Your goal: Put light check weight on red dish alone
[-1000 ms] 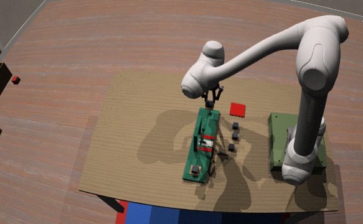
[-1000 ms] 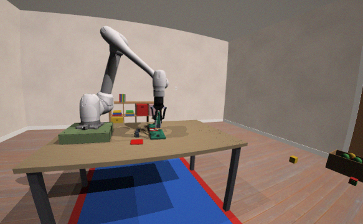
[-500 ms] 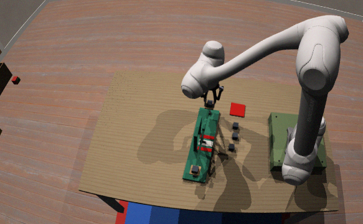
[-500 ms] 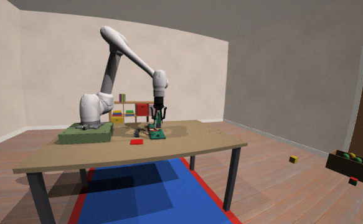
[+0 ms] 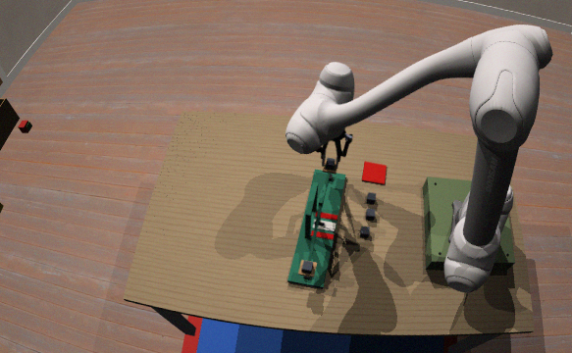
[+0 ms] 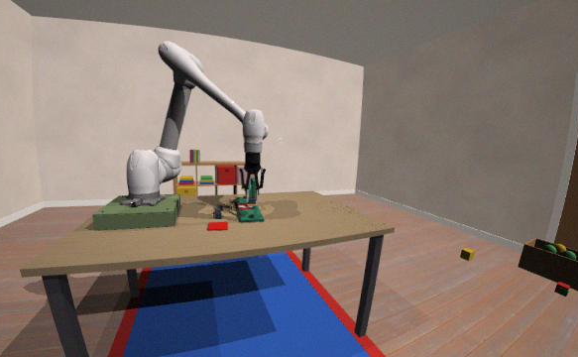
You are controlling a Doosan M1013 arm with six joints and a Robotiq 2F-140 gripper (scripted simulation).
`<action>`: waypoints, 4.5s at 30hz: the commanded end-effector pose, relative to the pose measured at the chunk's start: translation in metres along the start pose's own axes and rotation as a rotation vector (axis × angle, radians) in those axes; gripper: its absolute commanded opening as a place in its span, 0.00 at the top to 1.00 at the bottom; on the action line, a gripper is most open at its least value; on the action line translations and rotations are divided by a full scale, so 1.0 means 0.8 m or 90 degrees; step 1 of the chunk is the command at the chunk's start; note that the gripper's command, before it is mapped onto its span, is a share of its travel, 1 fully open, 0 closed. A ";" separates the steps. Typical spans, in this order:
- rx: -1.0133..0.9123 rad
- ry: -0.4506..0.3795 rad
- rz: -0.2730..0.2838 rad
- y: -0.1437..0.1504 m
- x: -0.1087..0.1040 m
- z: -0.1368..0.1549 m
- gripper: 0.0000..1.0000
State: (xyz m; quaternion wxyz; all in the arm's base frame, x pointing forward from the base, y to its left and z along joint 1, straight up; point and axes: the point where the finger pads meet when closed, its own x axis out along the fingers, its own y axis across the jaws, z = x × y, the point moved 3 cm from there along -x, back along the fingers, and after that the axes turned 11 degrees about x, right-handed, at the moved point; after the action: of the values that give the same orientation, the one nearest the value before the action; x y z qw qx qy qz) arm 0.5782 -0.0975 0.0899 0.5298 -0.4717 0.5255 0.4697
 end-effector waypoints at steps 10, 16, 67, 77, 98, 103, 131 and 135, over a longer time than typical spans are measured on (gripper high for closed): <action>0.002 0.000 0.002 0.000 -0.075 0.002 0.65; 0.002 0.000 0.002 0.000 -0.093 0.002 0.65; 0.002 0.000 0.002 0.000 -0.207 0.002 0.00; 0.002 0.000 0.002 0.013 -0.208 0.005 0.00; 0.002 0.000 0.002 0.199 -0.209 0.051 0.00; 0.002 0.000 0.002 0.217 -0.209 0.056 0.00; 0.002 0.000 0.002 0.229 -0.209 0.059 0.00; 0.002 0.000 0.002 0.229 -0.209 0.059 0.00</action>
State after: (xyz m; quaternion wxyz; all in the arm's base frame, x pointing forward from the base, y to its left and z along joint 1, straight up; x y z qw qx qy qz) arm 0.4043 -0.0318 0.2568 0.5316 -0.4729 0.5240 0.4682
